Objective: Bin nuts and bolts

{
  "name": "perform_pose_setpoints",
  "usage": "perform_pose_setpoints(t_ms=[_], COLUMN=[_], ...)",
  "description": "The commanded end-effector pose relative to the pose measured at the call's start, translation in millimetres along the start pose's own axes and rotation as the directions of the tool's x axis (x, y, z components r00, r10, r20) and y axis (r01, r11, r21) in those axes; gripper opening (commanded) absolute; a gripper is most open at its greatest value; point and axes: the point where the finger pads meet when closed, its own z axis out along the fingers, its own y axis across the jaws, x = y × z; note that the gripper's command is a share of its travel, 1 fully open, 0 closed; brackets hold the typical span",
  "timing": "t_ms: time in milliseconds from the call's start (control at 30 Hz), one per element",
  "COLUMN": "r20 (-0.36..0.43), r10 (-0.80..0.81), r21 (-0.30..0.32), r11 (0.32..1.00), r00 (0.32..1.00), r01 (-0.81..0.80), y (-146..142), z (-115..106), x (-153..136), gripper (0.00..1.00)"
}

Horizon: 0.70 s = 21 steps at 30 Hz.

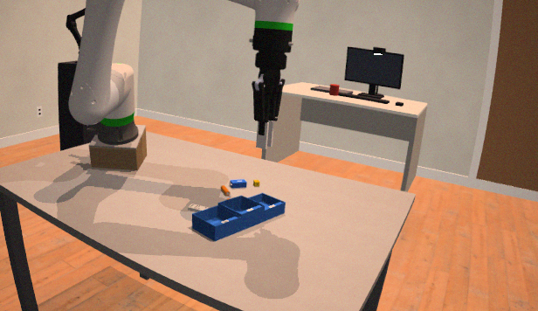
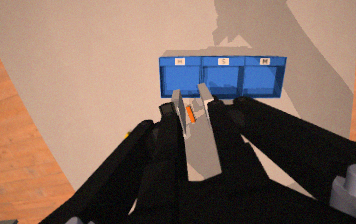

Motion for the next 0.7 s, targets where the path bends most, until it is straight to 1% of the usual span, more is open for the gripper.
perform_pose_setpoints(t_ms=[0,400,467,667], r20=[0.0,0.0,0.0,0.0], r10=[0.139,0.155,0.155,0.155], r21=[0.0,0.0,0.0,0.0], r11=[0.99,0.988,0.988,0.988], r00=[0.99,0.988,0.988,0.988], r01=[-0.139,-0.155,-0.155,-0.155], y=[12.2,66.0,66.0,93.0], z=[15.2,80.4,80.4,113.1], x=[-12.5,-65.8,-65.8,-92.4], gripper=[0.19,0.19,0.19,0.19])
